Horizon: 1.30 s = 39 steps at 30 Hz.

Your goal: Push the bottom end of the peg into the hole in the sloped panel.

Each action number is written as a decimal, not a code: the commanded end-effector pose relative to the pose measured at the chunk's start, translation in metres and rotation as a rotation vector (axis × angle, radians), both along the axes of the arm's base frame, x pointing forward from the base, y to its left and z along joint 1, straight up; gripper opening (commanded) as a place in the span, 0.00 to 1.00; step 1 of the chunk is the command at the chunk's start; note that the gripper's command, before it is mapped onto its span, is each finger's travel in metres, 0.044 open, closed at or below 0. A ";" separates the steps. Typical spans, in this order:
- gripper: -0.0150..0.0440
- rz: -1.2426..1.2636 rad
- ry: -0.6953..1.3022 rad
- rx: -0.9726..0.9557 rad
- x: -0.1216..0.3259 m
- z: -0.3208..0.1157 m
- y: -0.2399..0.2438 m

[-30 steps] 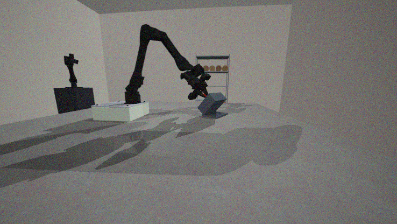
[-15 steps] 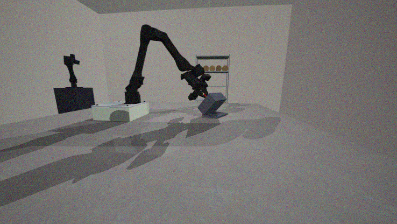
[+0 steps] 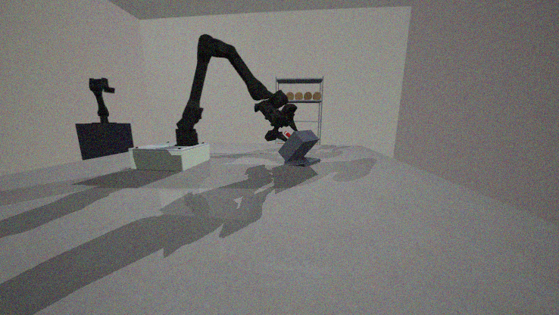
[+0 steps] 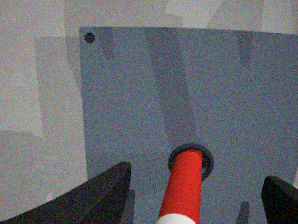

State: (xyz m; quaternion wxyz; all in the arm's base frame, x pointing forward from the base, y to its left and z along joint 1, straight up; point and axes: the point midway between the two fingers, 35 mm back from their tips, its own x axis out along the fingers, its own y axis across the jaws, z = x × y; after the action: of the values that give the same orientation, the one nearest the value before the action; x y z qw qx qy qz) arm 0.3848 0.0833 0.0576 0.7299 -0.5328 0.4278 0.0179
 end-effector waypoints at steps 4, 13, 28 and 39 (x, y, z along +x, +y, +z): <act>1.00 -0.001 0.002 0.000 -0.003 0.004 0.004; 1.00 -0.001 0.009 0.001 -0.013 0.014 0.013; 1.00 -0.002 0.017 0.001 -0.030 0.030 0.028; 1.00 -0.002 0.021 -0.002 -0.044 0.043 0.039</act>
State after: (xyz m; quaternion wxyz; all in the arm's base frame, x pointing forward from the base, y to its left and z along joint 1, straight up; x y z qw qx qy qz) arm 0.3445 0.1182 0.0933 0.7218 -0.5343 0.4394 0.0239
